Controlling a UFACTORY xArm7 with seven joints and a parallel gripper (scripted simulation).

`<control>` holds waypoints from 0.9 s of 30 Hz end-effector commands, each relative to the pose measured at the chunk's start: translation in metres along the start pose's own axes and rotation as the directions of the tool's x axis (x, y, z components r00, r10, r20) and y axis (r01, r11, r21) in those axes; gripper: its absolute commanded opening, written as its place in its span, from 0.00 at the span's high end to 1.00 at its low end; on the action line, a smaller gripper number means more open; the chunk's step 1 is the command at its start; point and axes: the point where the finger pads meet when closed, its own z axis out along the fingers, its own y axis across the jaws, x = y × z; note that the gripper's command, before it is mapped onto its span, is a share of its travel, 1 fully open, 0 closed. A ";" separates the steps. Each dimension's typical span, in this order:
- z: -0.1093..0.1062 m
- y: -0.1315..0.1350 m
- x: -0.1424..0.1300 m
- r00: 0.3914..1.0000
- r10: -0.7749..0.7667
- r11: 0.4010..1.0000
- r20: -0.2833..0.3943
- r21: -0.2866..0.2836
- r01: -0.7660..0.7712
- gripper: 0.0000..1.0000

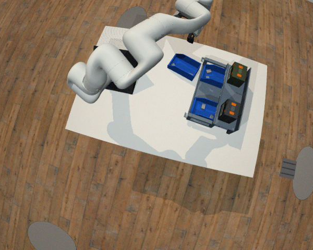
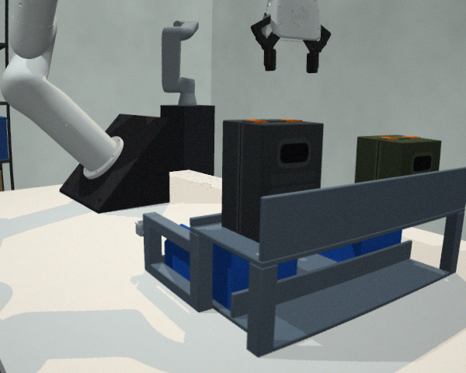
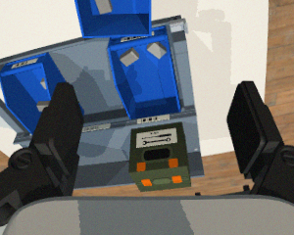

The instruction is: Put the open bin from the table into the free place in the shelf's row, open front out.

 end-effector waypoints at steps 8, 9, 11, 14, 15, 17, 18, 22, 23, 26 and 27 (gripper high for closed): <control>0.050 -0.001 -0.001 1.000 0.000 1.000 0.000 -0.001 0.000 0.00; 0.050 -0.001 -0.001 1.000 0.000 1.000 0.000 -0.001 0.000 0.00; 0.050 -0.001 -0.001 1.000 0.000 1.000 0.000 -0.001 0.000 0.00; 0.050 -0.001 -0.001 1.000 0.000 1.000 0.000 -0.001 0.000 0.00; 0.052 -0.001 -0.001 1.000 0.000 1.000 0.001 -0.002 0.000 0.00; 0.059 -0.001 -0.001 1.000 0.000 1.000 0.001 -0.001 0.000 0.00; 0.063 -0.001 -0.001 1.000 0.000 1.000 0.001 -0.001 0.000 0.00; 0.066 -0.002 -0.001 1.000 0.000 1.000 0.000 -0.001 0.000 0.00; 0.066 -0.002 -0.001 1.000 0.000 1.000 0.000 -0.001 0.000 0.00; 0.066 -0.002 -0.001 1.000 0.000 1.000 0.000 -0.001 0.000 0.00; 0.066 -0.002 -0.001 1.000 0.000 1.000 0.000 -0.001 0.000 0.00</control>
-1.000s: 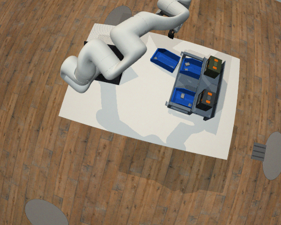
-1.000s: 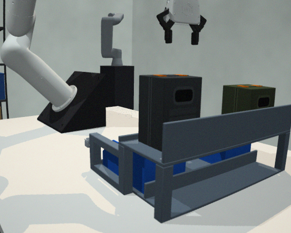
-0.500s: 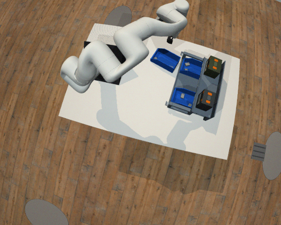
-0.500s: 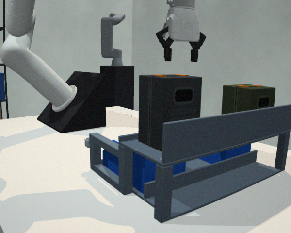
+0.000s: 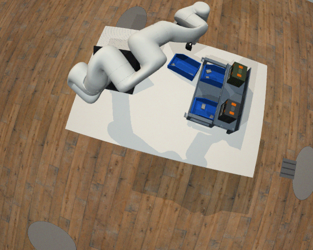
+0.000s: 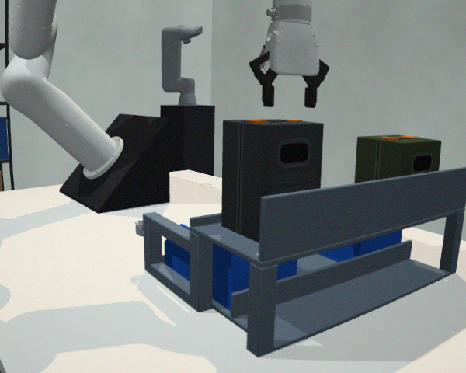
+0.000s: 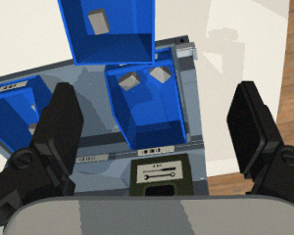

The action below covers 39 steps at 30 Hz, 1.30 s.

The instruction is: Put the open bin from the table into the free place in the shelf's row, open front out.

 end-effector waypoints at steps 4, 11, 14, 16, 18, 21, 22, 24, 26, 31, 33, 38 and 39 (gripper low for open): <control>-0.002 0.001 0.000 1.000 0.000 1.000 0.002 -0.006 0.000 0.00; -0.012 0.001 0.000 1.000 0.000 1.000 0.002 -0.006 0.000 0.00; -0.012 0.001 0.000 1.000 0.000 1.000 0.002 -0.006 0.000 0.00; -0.012 0.001 0.000 1.000 0.000 1.000 0.002 -0.006 0.000 0.00; -0.012 0.001 0.000 1.000 0.000 1.000 0.002 -0.006 0.000 0.00; -0.012 0.001 0.000 1.000 0.000 1.000 0.002 -0.006 0.000 0.00; -0.012 0.001 0.000 1.000 0.000 1.000 0.002 -0.005 0.000 0.00; -0.015 0.001 0.000 1.000 0.000 1.000 0.002 -0.005 0.000 0.00; -0.017 0.002 0.000 1.000 0.000 1.000 0.002 -0.006 0.000 0.00; -0.017 0.002 0.000 1.000 0.000 1.000 0.002 -0.006 0.000 0.00; -0.017 0.002 0.000 1.000 0.000 1.000 0.002 -0.006 0.000 0.00; -0.017 0.002 0.000 1.000 0.000 1.000 0.002 -0.006 0.000 0.00; -0.017 0.001 0.000 1.000 0.000 1.000 0.002 -0.005 0.000 0.00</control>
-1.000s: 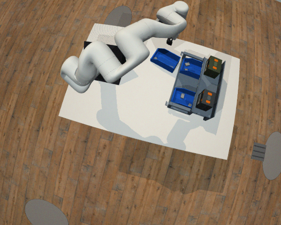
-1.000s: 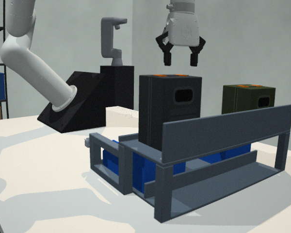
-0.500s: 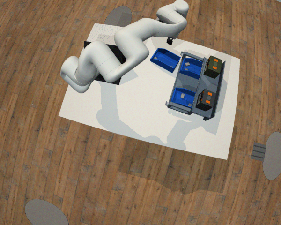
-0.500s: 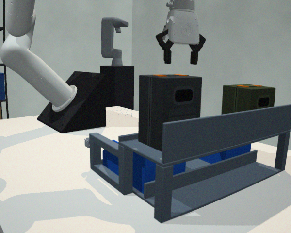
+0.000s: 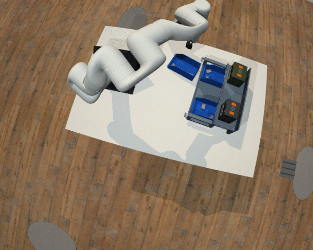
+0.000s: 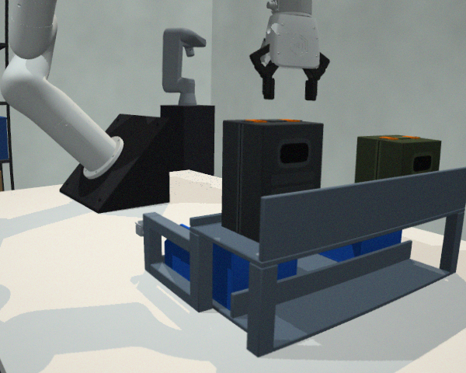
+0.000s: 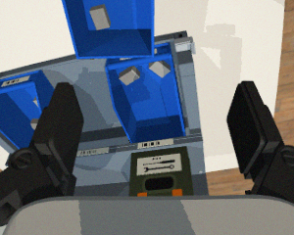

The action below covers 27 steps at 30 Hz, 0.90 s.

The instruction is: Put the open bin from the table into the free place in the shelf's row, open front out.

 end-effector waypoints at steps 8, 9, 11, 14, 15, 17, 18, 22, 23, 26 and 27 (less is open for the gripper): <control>-0.005 0.001 0.000 1.000 0.000 1.000 0.002 -0.005 0.000 0.00; -0.005 0.001 0.000 1.000 0.000 1.000 0.002 -0.005 0.000 0.00; -0.005 0.001 0.000 1.000 0.000 1.000 0.002 -0.005 0.000 0.00; -0.005 0.001 0.000 1.000 0.000 1.000 0.002 -0.005 0.000 0.00; -0.005 0.001 0.000 1.000 0.000 1.000 0.002 -0.005 0.000 0.00; -0.005 0.001 0.000 1.000 0.000 1.000 0.002 -0.005 0.000 0.00; -0.005 0.001 0.000 1.000 0.000 1.000 0.002 -0.005 0.000 0.00; -0.006 0.001 0.000 1.000 0.000 1.000 0.002 -0.005 0.000 0.00; -0.006 0.001 0.000 1.000 0.000 1.000 0.002 -0.005 0.000 0.00; -0.006 0.001 0.000 1.000 0.000 1.000 0.002 -0.005 0.000 0.00; -0.006 0.001 0.000 1.000 0.000 1.000 0.002 -0.005 0.000 0.00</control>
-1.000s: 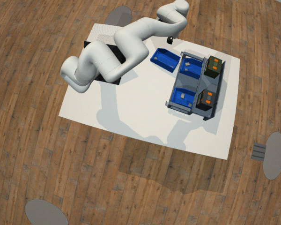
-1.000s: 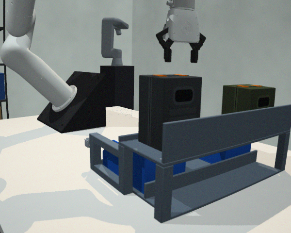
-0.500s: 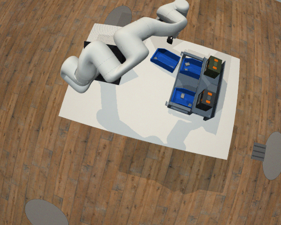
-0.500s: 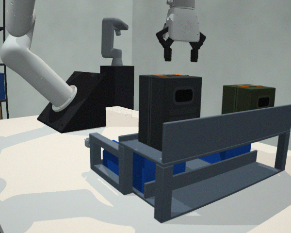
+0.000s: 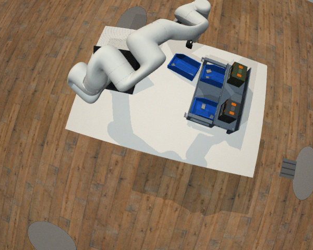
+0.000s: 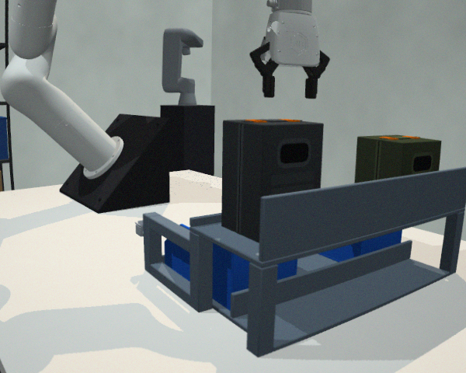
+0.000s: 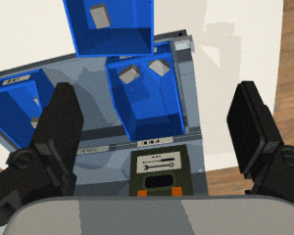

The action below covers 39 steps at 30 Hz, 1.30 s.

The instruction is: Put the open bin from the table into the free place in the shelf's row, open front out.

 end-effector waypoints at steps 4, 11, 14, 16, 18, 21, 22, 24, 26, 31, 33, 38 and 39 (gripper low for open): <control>-0.002 0.001 0.000 1.000 0.000 1.000 0.002 -0.005 0.000 0.00; 0.053 0.001 0.000 1.000 0.000 1.000 0.002 -0.005 0.000 0.00; 0.053 0.001 0.000 1.000 0.000 1.000 0.002 -0.005 0.000 0.00; 0.053 0.001 0.000 1.000 0.000 1.000 0.002 -0.005 0.000 0.00; 0.053 0.001 0.000 1.000 0.000 1.000 0.002 -0.005 0.000 0.00; 0.053 0.001 0.000 1.000 0.000 1.000 0.002 -0.005 0.000 0.00; 0.053 0.001 0.000 1.000 0.000 1.000 0.002 -0.005 0.000 0.00; 0.060 0.002 0.000 1.000 0.000 1.000 0.002 -0.007 0.000 0.00; 0.078 0.001 0.000 1.000 0.000 1.000 0.002 -0.006 0.000 0.00; 0.096 0.001 0.000 1.000 0.000 1.000 0.002 -0.005 0.000 0.00; 0.096 0.001 0.000 1.000 0.000 1.000 0.002 -0.005 0.000 0.00; 0.096 0.001 0.000 1.000 0.000 1.000 0.002 -0.005 0.000 0.00; 0.096 0.001 0.000 1.000 0.000 1.000 0.002 -0.005 0.000 0.00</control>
